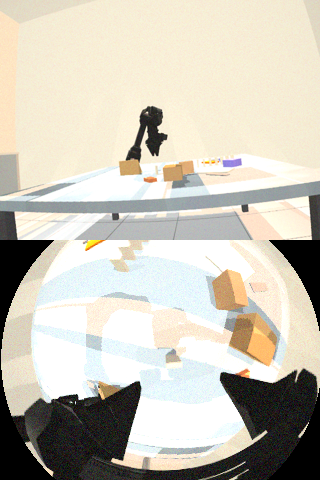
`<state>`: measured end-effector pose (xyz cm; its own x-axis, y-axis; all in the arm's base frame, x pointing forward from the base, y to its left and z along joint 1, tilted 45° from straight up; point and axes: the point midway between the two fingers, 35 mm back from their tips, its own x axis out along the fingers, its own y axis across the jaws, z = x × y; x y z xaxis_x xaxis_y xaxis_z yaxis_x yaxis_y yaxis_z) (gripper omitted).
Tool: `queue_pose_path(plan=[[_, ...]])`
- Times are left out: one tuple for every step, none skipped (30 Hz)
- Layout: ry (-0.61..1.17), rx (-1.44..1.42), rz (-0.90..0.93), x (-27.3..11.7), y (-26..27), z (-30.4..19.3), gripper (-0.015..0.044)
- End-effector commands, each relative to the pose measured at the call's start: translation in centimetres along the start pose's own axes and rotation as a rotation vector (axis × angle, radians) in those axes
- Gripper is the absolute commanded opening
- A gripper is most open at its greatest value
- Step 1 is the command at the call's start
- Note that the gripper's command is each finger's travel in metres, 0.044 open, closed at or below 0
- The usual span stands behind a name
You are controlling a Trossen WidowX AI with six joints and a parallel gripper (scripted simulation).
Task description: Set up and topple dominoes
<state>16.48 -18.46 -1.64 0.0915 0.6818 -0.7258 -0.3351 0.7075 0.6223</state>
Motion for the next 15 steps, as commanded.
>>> queue_pose_path(plan=[[-0.003, 0.0, 0.015, 2.2, 0.0, 0.1, 0.044], [-0.003, 0.0, 0.015, 3.0, 0.0, 0.1, 0.044], [-0.003, 0.0, 0.015, 3.7, 0.0, 0.1, 0.044], [-0.003, -0.001, 0.016, 4.5, 0.1, 0.1, 0.044], [-0.003, -0.001, 0.016, 5.2, 0.2, 0.1, 0.044], [-0.004, -0.001, 0.016, 5.7, 0.2, 0.0, 0.044], [-0.004, -0.001, 0.017, 6.1, 0.3, 0.0, 0.044], [-0.004, -0.001, 0.017, 6.2, 0.3, 0.0, 0.044], [-0.004, -0.001, 0.017, 6.2, 0.3, 0.0, 0.044], [-0.004, -0.001, 0.017, 6.2, 0.3, 0.0, 0.044], [-0.004, -0.001, 0.017, 6.3, 0.3, 0.0, 0.044], [-0.004, -0.001, 0.017, 6.5, 0.3, 0.0, 0.044], [-0.004, -0.001, 0.017, 6.6, 0.3, 0.0, 0.044], [-0.004, -0.001, 0.017, 6.8, 0.3, 0.0, 0.044], [-0.004, -0.001, 0.017, 7.0, 0.3, 0.0, 0.044]])
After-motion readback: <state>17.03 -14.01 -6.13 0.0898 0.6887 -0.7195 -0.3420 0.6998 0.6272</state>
